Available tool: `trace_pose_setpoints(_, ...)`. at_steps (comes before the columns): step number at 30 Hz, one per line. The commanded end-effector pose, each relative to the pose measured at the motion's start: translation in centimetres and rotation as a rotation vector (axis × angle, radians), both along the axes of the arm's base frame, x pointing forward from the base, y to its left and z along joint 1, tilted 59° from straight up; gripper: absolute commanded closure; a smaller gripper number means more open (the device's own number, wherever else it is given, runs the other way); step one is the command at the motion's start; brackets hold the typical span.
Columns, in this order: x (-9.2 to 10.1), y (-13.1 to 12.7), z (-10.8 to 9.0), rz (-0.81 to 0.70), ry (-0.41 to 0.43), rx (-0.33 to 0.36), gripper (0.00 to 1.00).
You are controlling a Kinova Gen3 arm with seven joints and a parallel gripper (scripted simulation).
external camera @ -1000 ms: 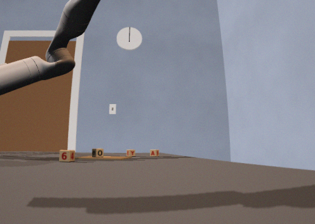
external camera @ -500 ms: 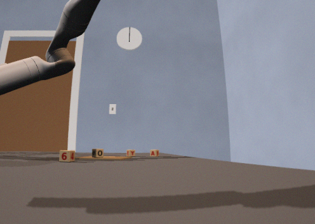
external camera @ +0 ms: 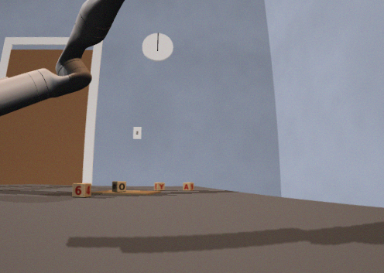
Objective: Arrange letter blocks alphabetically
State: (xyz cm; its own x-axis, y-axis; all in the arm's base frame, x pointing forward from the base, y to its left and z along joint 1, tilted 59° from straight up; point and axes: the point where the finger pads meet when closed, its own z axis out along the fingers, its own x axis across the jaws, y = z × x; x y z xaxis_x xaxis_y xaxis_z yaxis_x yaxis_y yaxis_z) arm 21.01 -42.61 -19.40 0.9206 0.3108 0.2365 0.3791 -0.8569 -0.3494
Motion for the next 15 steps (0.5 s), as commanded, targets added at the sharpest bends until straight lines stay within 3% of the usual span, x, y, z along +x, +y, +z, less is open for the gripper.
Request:
trace_pose_setpoints(1, 1.8, 0.0, 2.8, -0.043, -0.040, 0.005, 0.00)
trace_pose_setpoints(5, 3.2, 0.2, 4.7, -0.062, -0.075, 0.009, 0.00)
trace_pose_setpoints(15, 10.7, 3.7, 16.8, -0.170, -0.253, 0.077, 0.00)
